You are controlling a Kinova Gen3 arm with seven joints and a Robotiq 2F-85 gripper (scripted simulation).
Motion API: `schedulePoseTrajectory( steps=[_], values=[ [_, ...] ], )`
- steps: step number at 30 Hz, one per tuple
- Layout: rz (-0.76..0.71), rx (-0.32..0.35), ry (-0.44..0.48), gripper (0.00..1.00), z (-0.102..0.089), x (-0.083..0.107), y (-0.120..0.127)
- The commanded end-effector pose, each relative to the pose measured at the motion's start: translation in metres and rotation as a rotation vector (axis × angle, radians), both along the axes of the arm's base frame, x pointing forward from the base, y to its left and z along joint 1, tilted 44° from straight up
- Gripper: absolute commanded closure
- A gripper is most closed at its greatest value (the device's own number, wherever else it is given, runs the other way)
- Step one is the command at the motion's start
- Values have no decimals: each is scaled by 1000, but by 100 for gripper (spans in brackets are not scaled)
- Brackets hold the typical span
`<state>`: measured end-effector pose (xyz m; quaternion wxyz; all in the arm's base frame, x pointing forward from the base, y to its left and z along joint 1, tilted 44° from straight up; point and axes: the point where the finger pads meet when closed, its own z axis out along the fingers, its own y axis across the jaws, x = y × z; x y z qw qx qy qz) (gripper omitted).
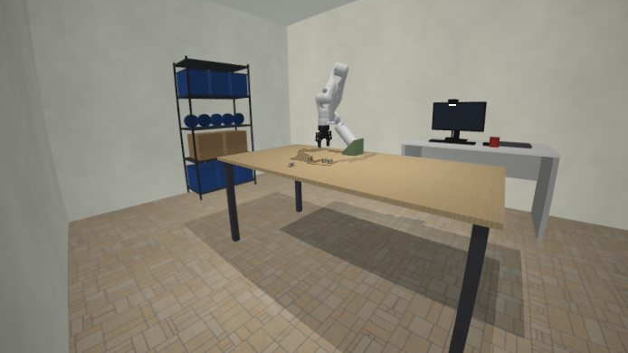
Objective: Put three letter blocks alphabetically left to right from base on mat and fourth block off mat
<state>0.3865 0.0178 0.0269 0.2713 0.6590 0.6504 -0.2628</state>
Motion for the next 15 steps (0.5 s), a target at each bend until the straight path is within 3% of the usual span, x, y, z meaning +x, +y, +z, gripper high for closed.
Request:
schedulePoseTrajectory(
  steps=[1, 15],
  values=[
    [1, 1, -1, 0, 0, 0, 1],
    [12, 0, 12, 0, 1, 1, 0]
  ],
)
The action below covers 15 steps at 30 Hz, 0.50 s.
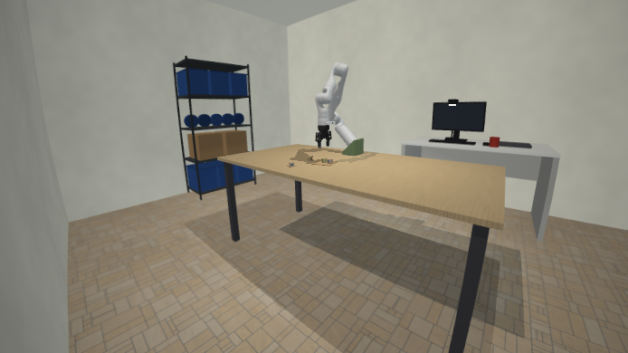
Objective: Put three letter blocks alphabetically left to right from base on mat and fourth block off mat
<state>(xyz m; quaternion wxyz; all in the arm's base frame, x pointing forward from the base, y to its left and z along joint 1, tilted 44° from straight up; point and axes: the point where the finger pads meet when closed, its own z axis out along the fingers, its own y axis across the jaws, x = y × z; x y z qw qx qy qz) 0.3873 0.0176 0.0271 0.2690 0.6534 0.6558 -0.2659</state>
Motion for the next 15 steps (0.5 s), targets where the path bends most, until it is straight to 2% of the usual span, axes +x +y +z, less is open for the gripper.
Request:
schedulePoseTrajectory(
  steps=[1, 15],
  values=[
    [4, 2, 3, 0, 0, 1, 0],
    [108, -2, 125, 0, 3, 11, -3]
  ],
)
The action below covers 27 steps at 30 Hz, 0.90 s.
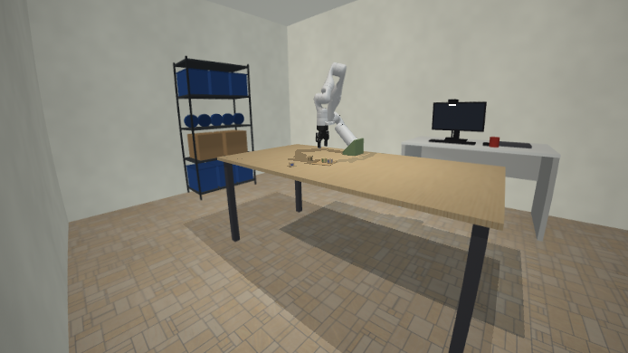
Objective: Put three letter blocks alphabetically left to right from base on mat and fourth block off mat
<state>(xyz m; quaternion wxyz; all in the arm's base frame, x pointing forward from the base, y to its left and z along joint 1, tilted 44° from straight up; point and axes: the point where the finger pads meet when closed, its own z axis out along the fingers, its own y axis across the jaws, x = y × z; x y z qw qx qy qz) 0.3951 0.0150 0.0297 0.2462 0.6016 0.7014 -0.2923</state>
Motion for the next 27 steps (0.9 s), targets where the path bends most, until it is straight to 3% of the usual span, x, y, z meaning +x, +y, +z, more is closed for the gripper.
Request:
schedulePoseTrajectory(
  steps=[1, 8, 17, 19, 27],
  values=[
    [6, 6, 9, 0, 1, 3, -1],
    [90, 5, 107, 0, 3, 12, -4],
    [260, 8, 300, 0, 8, 30, -11],
    [260, 8, 300, 0, 8, 30, -11],
    [450, 16, 506, 0, 14, 50, -18]
  ],
)
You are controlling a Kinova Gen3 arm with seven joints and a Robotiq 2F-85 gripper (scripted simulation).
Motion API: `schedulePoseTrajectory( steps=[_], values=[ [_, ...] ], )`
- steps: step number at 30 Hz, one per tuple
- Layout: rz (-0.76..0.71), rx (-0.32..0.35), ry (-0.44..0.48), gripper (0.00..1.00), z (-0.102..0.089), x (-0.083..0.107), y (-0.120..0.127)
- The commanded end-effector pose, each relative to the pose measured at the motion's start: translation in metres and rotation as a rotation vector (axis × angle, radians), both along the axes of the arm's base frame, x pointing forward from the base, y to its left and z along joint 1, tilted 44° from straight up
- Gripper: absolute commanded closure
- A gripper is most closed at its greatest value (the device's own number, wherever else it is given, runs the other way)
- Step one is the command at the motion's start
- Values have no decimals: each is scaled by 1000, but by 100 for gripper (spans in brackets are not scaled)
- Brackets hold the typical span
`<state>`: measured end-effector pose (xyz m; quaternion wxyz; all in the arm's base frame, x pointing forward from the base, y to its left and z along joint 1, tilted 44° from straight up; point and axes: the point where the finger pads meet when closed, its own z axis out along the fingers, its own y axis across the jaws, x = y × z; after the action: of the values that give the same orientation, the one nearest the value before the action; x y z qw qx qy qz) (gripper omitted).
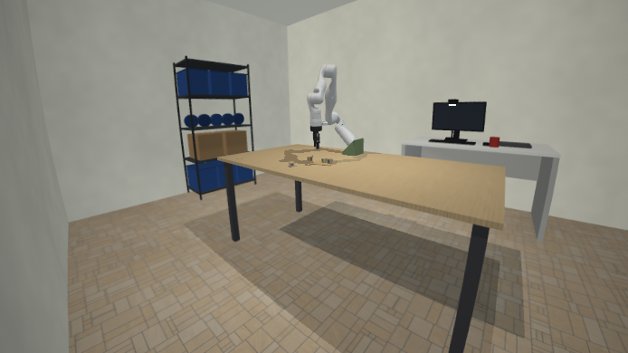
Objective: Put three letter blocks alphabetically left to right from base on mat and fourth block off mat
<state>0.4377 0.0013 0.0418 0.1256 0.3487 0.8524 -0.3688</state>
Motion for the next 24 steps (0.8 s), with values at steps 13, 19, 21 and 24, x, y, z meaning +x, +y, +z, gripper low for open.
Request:
schedulePoseTrajectory(
  steps=[13, 19, 21, 24],
  values=[
    [306, 34, 328, 0, 13, 41, -17],
    [475, 46, 495, 0, 19, 60, -25],
    [531, 49, 549, 0, 22, 66, -28],
    [613, 54, 626, 0, 25, 76, -32]
  ],
)
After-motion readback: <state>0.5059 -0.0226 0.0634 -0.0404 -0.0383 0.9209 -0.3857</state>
